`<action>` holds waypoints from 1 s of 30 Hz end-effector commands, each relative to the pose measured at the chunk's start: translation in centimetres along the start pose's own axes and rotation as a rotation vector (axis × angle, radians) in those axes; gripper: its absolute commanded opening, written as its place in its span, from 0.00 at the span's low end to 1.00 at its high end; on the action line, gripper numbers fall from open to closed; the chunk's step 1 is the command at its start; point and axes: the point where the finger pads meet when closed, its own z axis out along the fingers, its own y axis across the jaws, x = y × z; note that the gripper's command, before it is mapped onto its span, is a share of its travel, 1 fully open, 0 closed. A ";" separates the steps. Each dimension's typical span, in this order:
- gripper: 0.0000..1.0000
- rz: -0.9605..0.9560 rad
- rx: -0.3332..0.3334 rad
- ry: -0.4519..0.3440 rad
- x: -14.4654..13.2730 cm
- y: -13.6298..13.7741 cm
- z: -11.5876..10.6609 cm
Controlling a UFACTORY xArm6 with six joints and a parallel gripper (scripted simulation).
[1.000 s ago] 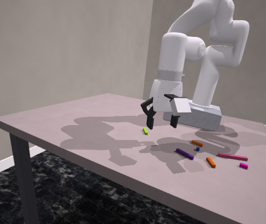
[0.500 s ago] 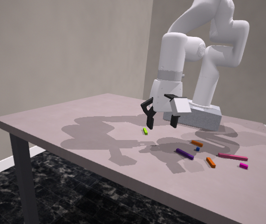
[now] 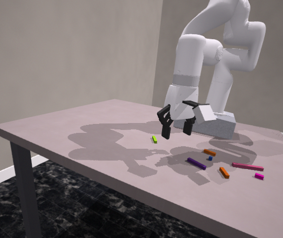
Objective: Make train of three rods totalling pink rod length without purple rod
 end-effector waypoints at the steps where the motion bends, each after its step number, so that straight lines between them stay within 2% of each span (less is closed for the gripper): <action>1: 1.00 -0.167 -0.003 0.011 0.8 -0.6 -0.2; 14: 1.00 -0.522 -0.006 0.011 2.3 -2.3 -0.4; 16: 1.00 -0.522 -0.006 0.011 2.3 -2.3 -0.4; 17: 1.00 -0.605 -0.006 0.010 2.7 -2.7 -0.5; 30: 1.00 -0.957 -0.008 0.009 4.1 -4.4 -0.6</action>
